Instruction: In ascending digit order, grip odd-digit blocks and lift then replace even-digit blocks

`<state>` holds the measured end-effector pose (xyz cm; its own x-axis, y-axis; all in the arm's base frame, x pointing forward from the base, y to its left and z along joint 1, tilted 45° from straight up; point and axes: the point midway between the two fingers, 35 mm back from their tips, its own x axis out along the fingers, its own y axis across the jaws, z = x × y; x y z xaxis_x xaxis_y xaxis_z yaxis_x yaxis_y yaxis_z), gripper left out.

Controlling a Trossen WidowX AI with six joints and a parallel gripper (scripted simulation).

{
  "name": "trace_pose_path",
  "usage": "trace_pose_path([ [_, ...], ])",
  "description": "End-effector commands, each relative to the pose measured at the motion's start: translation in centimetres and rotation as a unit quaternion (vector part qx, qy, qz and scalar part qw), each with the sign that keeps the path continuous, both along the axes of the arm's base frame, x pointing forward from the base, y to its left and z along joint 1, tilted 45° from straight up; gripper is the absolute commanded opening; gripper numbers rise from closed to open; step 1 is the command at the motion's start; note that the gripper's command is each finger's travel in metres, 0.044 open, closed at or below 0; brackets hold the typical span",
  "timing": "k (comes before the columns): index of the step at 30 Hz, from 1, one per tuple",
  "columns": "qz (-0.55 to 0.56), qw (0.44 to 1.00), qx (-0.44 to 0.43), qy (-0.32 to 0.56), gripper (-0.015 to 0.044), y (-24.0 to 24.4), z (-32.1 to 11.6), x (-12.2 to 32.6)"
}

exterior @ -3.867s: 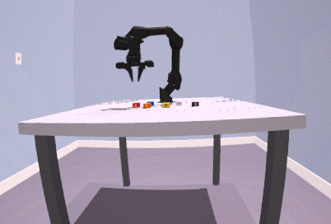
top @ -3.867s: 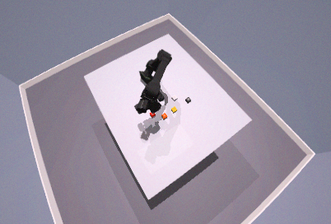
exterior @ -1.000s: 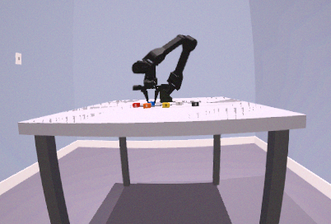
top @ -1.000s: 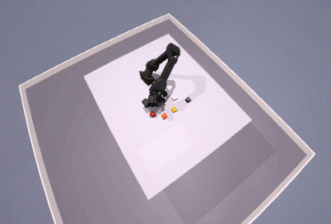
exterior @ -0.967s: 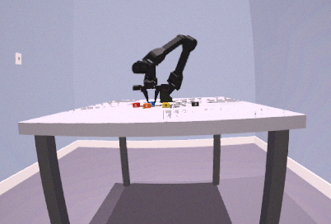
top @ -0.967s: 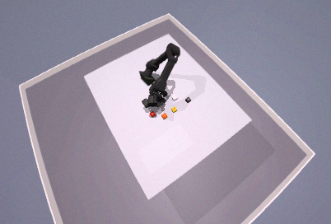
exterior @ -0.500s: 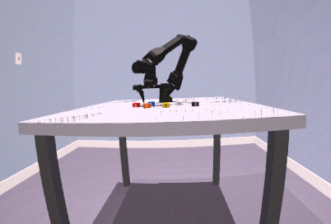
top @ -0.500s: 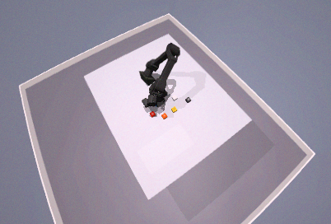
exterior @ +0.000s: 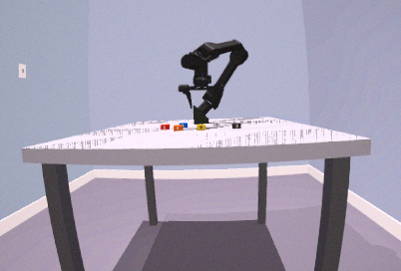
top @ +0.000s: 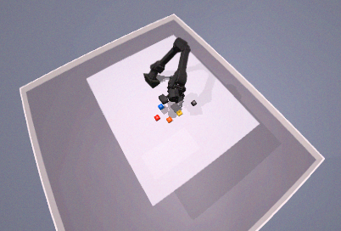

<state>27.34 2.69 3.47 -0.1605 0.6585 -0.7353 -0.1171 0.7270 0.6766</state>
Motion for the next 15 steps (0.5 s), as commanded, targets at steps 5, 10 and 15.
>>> trace_pose_path([
  [5,-0.002,1.0,0.009,0.007,0.04,6.7,11.5,-1.2],
  [10,-0.001,1.0,0.015,0.015,0.04,9.2,16.2,-3.5],
  [15,-0.001,1.0,0.015,0.015,0.04,9.2,16.2,-3.5],
])
